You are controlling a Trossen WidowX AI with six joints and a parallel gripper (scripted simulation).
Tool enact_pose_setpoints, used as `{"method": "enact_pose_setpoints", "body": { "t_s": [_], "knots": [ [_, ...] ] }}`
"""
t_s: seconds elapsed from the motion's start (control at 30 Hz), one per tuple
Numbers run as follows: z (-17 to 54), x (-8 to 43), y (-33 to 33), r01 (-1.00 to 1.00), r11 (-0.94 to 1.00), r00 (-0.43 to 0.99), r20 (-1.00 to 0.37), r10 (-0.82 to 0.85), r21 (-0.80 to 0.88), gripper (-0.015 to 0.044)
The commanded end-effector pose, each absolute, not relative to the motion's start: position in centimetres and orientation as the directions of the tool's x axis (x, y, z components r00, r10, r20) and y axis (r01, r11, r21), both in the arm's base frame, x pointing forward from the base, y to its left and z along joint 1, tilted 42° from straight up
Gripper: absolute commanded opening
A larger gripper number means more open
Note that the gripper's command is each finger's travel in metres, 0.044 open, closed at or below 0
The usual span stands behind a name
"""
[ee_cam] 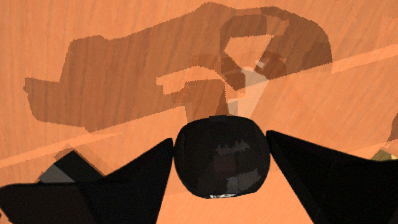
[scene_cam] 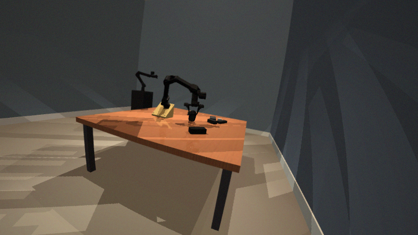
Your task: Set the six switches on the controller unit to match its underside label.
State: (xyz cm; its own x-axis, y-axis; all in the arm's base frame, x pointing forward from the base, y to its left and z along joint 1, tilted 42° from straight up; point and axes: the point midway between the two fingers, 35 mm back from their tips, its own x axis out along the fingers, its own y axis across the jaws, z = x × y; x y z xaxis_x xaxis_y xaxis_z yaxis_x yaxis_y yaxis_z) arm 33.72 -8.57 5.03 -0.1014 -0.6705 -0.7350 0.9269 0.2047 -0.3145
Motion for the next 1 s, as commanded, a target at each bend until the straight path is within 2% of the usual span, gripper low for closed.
{"method": "enact_pose_setpoints", "body": {
  "t_s": [0.0,0.97],
  "knots": [
    [4.7,33.6,-8.8,0.923,0.208,-0.110,-0.741,-0.663,-0.323,0.0338],
    [4.1,33.9,-11.0,0.923,0.208,-0.109,-0.740,-0.664,-0.323,0.0338]
  ]
}}
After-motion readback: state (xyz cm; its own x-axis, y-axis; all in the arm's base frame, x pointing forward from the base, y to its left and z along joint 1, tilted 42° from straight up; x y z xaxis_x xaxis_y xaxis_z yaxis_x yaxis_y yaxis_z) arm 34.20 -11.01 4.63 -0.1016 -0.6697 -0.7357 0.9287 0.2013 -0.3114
